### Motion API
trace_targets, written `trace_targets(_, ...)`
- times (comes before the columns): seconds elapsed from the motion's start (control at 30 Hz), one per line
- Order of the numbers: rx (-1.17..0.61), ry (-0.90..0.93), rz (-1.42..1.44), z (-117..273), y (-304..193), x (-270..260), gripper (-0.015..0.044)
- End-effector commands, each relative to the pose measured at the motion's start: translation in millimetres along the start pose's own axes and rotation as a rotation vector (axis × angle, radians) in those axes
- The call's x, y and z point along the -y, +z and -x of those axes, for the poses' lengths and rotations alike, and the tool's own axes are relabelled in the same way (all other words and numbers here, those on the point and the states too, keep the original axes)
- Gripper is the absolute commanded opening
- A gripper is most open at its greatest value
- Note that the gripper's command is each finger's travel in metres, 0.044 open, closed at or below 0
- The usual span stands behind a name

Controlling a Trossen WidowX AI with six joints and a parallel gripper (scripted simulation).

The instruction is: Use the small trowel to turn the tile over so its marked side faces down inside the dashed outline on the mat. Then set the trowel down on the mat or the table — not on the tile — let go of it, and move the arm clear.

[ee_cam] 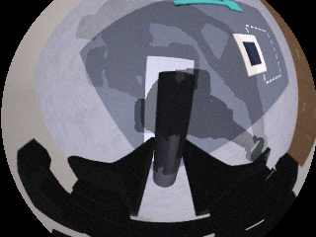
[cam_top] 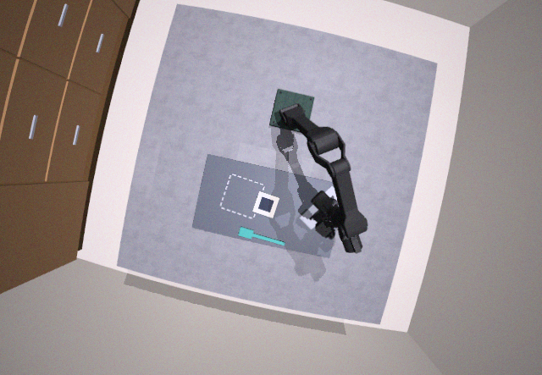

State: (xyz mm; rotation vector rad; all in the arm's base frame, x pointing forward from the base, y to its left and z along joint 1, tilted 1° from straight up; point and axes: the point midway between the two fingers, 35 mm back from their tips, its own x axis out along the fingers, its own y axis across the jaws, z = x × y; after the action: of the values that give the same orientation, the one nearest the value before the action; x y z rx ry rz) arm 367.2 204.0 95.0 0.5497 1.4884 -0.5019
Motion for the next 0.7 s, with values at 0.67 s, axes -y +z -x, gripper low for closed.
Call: trace_targets(0.67,-0.003,-0.002,-0.699,-0.8,-0.2,0.1,0.0130)
